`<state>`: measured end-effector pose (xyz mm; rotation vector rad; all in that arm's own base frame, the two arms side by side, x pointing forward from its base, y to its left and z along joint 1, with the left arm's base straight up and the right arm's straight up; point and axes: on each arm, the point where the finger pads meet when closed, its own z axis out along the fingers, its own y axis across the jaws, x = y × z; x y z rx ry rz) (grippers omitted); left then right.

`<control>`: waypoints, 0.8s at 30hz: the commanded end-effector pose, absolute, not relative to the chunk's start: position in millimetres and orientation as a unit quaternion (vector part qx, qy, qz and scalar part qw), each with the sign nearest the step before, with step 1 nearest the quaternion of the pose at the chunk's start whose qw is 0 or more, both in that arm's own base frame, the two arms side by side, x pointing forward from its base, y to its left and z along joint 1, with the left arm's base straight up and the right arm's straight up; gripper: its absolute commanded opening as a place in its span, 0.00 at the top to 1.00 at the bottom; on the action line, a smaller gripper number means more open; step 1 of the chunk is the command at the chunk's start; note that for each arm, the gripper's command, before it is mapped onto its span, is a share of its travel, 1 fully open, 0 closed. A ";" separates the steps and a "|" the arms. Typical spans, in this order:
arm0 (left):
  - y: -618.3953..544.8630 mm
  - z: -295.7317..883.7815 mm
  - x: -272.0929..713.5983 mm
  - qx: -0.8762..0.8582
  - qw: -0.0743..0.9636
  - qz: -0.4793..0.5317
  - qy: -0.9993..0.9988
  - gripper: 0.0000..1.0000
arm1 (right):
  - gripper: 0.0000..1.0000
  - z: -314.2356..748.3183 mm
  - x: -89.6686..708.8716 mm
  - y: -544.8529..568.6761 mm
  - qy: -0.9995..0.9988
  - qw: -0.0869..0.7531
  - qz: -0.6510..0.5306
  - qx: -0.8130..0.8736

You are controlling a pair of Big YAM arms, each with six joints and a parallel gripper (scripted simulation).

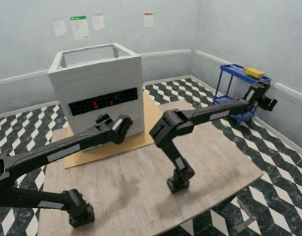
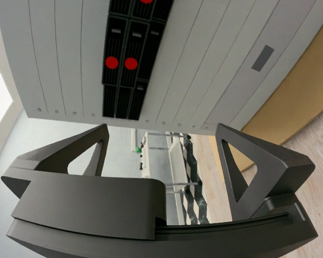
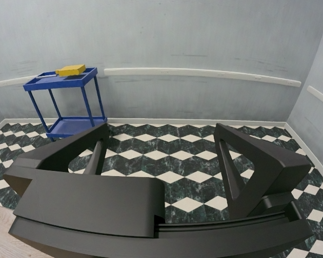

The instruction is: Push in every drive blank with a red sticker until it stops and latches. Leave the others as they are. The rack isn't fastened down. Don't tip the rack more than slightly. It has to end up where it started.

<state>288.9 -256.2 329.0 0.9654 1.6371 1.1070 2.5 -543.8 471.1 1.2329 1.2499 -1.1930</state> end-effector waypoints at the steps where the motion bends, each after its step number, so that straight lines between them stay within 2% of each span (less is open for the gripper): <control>1: -272.6 356.6 303.2 0.437 0.489 0.462 0.597 0.00 | 0.00 500.5 -0.5 -544.9 0.500 0.500 -0.500 0.500; 24: -304.2 370.9 320.6 0.482 0.488 0.515 0.515 0.00 | 0.00 500.5 -0.5 -544.9 0.500 0.500 -0.500 0.500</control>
